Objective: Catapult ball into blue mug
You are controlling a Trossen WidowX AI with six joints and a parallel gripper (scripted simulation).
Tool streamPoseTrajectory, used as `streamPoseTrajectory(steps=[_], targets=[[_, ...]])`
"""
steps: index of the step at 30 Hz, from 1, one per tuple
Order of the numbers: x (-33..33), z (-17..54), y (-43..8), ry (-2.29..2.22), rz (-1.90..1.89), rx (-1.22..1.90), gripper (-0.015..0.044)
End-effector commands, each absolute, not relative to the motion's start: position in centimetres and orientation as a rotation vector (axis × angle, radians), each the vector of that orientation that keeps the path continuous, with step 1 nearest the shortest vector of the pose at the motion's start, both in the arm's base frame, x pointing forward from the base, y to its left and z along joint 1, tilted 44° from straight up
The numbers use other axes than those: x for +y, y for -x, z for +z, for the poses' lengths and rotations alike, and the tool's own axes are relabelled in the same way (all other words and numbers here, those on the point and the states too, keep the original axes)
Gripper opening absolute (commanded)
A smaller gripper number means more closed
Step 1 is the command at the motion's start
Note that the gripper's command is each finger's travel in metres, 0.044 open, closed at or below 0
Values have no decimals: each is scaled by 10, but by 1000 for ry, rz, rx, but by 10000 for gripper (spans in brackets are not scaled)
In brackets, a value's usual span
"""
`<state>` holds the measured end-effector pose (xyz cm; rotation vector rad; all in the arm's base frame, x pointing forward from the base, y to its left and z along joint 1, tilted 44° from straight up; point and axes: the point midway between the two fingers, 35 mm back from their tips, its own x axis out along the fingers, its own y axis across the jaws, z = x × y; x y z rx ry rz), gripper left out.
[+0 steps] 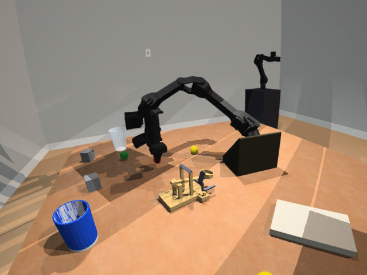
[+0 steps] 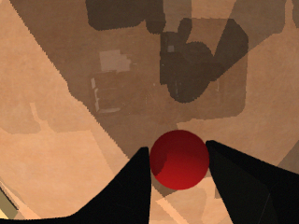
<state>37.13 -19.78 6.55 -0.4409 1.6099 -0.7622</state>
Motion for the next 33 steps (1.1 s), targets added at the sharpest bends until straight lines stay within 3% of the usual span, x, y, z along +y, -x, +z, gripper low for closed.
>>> streamPoseTrajectory(steps=[1,18,33], targets=[[-182,82,-381,436,-761,1602,0],[-132,132,-392,437,-762,1605,0],[-45,32,-354,441,-677,1822,0]])
